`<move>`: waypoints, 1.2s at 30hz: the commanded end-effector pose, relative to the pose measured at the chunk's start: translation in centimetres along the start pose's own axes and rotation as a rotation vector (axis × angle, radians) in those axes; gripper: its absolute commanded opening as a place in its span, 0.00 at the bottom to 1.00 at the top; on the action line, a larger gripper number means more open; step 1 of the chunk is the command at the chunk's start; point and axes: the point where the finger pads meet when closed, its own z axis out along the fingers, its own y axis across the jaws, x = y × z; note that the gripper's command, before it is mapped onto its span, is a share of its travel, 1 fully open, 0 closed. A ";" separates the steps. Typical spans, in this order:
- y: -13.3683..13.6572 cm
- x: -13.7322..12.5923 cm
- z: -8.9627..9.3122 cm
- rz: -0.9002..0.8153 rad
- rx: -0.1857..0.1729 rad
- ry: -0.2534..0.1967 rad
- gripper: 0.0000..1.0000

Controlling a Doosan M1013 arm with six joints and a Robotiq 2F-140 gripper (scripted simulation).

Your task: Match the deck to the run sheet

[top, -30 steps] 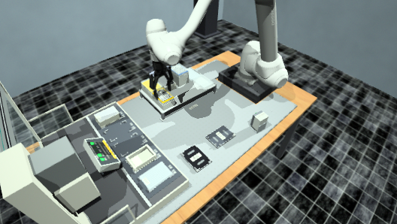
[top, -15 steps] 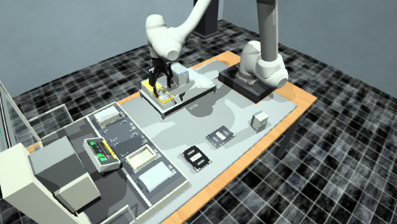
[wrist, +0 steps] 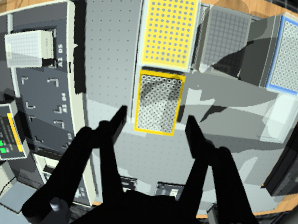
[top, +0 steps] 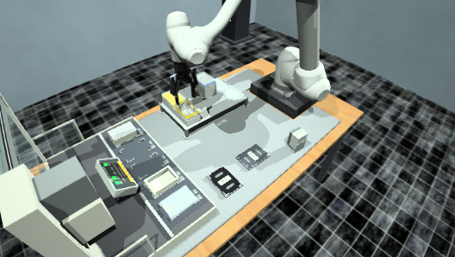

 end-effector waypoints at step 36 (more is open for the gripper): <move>0.0 0.0 -5.6 0.000 0.002 0.000 0.66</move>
